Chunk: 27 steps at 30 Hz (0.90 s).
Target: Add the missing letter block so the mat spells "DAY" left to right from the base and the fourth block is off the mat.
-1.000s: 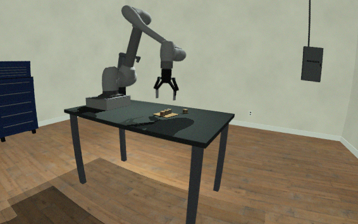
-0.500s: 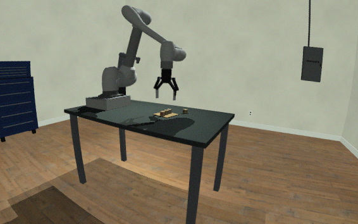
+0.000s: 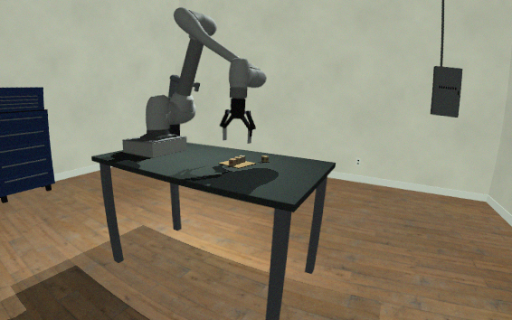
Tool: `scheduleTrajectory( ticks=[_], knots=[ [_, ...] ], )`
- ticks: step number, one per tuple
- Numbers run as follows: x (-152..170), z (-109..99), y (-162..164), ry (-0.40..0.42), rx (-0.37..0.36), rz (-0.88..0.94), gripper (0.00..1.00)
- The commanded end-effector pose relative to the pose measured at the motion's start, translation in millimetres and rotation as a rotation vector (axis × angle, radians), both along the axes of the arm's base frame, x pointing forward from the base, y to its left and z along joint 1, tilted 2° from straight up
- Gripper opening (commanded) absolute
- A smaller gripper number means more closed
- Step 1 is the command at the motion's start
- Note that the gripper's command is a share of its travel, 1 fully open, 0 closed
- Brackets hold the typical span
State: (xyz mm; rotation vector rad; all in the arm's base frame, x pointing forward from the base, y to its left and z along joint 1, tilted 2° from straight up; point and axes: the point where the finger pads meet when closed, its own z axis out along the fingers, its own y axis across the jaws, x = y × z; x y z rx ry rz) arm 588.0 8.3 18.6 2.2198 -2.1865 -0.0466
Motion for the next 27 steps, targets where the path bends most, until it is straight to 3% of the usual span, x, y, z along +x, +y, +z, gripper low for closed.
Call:
scheduleTrajectory(
  ticks=[1,15,27],
  knots=[
    [4,4,-4,-0.006,-0.005,0.008,1.00],
    [5,21,-4,-0.006,-0.005,0.008,1.00],
    [6,67,-4,-0.006,-0.005,0.008,1.00]
  ],
)
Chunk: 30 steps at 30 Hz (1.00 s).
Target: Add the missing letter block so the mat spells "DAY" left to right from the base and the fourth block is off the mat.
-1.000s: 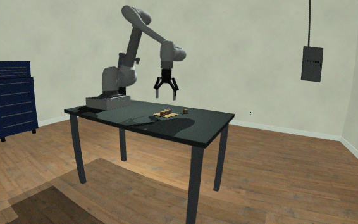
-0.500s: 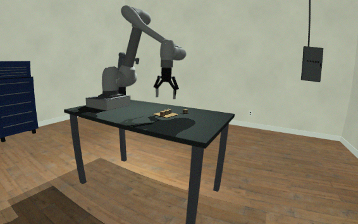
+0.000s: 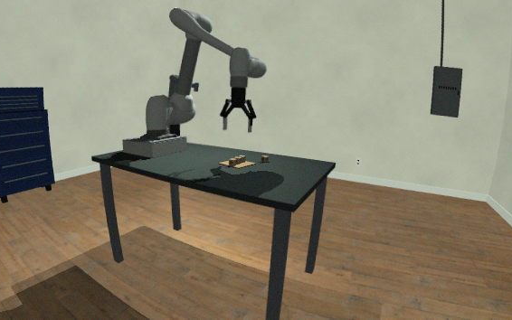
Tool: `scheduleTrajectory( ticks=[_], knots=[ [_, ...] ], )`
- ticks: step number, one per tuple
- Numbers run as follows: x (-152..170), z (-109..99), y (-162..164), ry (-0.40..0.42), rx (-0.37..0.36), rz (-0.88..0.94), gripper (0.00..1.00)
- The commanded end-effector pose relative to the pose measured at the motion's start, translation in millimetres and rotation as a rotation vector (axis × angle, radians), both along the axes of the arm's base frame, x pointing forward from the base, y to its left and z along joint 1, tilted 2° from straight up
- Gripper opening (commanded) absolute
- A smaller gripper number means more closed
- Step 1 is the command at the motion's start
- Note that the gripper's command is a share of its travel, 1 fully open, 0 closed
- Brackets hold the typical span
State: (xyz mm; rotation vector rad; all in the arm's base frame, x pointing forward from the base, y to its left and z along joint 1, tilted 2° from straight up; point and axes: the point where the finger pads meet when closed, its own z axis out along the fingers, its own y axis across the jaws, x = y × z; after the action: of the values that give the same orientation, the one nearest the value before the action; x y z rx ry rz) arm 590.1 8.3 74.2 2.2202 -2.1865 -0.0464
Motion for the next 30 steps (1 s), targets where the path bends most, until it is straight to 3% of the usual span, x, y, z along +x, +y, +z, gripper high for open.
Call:
scheduleTrajectory(
  ticks=[1,30],
  knots=[
    [4.4,13.7,-3.6,-0.005,-0.005,0.008,1.00],
    [4.5,18.1,-3.6,-0.005,-0.005,0.008,1.00]
  ],
)
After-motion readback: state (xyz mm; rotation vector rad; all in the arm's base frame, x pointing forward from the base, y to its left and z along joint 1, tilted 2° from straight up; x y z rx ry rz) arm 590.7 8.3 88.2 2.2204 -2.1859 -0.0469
